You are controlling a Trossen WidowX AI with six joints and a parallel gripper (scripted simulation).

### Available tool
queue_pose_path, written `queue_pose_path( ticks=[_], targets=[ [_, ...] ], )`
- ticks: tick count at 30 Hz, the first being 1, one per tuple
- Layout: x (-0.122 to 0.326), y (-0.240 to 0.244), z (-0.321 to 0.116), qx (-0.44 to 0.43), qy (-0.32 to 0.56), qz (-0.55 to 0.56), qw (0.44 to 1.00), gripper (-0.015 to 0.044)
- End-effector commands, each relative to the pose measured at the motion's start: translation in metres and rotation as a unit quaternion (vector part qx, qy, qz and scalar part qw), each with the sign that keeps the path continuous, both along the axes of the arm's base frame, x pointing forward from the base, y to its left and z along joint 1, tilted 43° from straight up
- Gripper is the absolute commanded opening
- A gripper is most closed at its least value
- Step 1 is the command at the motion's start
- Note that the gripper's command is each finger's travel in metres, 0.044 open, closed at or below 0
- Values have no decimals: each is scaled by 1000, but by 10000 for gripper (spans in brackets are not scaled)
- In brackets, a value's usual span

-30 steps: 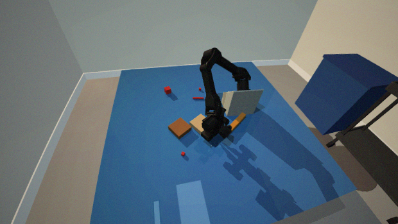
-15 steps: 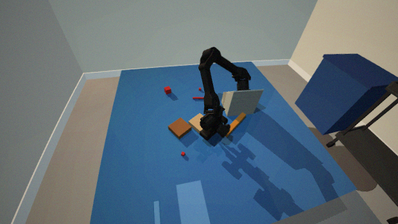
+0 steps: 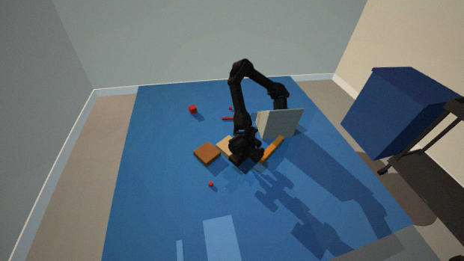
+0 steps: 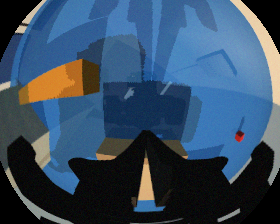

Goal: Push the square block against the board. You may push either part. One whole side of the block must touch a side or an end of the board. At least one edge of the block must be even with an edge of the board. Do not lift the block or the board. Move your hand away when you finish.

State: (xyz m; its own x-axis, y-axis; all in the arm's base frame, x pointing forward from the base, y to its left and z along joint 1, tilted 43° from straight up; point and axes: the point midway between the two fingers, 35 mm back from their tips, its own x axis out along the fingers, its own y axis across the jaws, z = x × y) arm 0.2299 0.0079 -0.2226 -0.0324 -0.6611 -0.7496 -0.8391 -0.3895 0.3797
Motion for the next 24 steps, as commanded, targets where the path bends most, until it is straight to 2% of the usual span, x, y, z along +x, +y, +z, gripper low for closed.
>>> queue_pose_path(
  ticks=[1,24],
  targets=[
    [3,-3,4,-2,-4,1,1000,0],
    [11,-13,13,-3,-4,1,1000,0]
  ],
)
